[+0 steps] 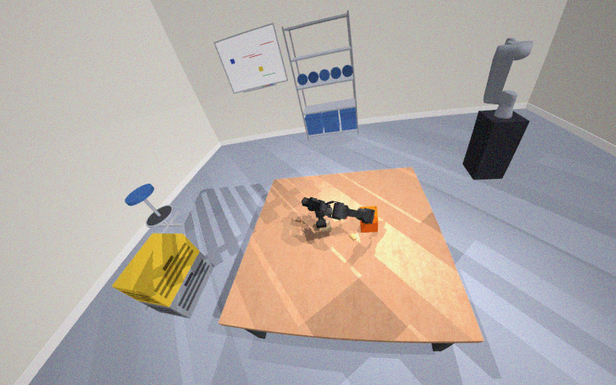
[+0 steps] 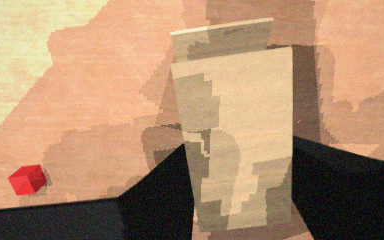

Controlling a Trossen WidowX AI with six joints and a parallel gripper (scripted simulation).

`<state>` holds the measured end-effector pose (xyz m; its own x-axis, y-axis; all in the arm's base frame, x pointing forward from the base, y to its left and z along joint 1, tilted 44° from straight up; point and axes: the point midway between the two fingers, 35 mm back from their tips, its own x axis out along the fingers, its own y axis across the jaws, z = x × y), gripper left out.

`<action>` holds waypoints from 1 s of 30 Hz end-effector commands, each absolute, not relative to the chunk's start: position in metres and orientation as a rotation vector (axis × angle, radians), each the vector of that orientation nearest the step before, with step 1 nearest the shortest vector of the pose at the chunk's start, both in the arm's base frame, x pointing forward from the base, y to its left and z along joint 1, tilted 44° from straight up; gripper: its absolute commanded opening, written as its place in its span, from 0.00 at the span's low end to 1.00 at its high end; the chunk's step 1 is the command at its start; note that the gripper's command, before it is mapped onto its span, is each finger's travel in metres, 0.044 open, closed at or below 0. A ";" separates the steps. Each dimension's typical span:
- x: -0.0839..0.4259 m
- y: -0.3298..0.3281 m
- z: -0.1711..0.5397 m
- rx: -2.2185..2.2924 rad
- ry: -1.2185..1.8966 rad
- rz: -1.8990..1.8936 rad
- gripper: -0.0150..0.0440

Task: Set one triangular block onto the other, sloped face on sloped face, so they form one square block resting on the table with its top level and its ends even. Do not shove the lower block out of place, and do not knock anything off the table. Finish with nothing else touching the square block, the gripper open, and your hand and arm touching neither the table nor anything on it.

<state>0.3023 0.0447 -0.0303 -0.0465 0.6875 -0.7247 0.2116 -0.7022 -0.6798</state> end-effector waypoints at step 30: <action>0.295 0.053 -0.042 -1.868 -0.946 1.805 0.25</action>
<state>0.2952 0.0525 -0.0422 -0.0501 0.6844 -0.7274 0.2099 -0.7049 -0.6776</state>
